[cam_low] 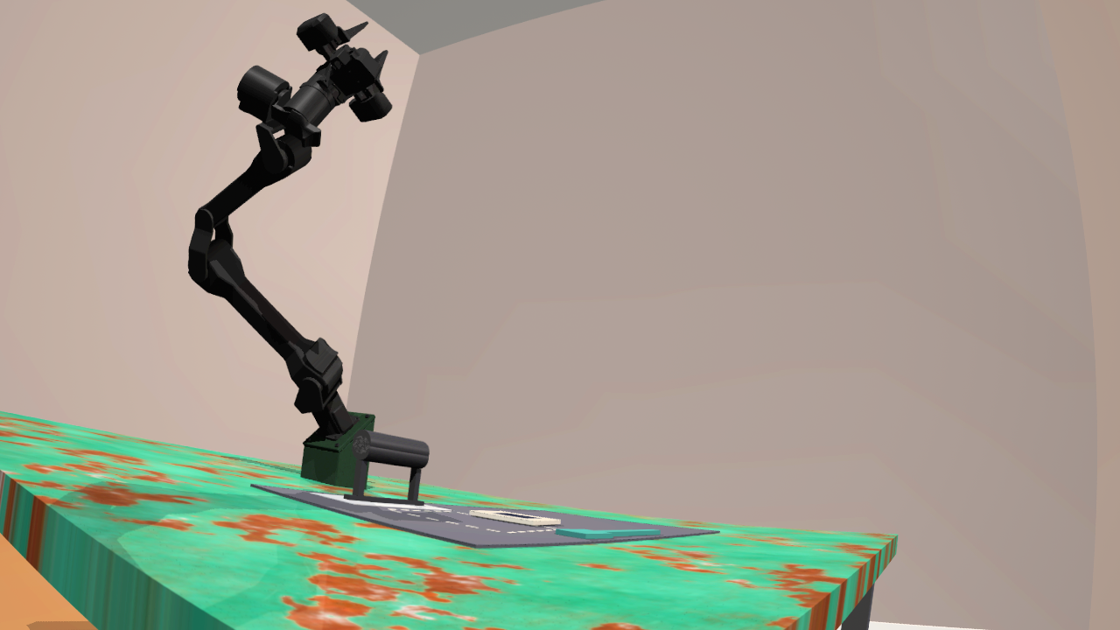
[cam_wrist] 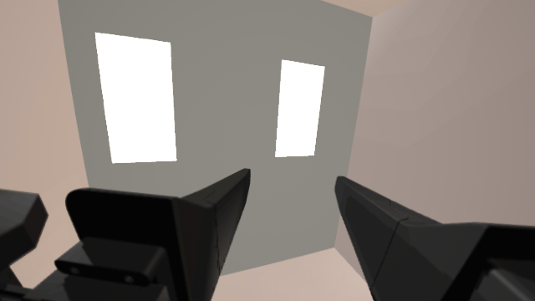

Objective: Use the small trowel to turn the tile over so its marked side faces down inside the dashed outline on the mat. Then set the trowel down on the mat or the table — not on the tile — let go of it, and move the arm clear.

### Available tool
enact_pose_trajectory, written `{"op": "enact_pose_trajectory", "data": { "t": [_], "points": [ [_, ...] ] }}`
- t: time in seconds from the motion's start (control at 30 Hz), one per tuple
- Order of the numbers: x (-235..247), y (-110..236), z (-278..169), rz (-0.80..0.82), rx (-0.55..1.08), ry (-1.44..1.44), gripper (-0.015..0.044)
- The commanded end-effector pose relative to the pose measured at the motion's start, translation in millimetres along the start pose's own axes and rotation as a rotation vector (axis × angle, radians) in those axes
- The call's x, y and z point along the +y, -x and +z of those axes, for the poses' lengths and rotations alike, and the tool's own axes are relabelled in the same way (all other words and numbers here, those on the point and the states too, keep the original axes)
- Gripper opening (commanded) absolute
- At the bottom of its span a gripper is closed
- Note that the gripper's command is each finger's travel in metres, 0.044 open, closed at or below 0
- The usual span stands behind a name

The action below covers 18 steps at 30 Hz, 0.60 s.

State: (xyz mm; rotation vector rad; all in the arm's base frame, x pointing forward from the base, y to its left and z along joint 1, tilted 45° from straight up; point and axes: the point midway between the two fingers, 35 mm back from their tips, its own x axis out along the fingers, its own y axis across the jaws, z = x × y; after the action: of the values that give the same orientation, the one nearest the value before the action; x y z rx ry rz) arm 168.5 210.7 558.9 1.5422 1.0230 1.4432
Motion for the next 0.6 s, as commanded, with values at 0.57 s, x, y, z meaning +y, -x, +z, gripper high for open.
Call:
{"op": "enact_pose_trajectory", "data": {
  "t": [0.57],
  "points": [
    [-38.5, 8.8, 88.0, -0.077, -0.311, 0.212, 0.0270]
  ]
}}
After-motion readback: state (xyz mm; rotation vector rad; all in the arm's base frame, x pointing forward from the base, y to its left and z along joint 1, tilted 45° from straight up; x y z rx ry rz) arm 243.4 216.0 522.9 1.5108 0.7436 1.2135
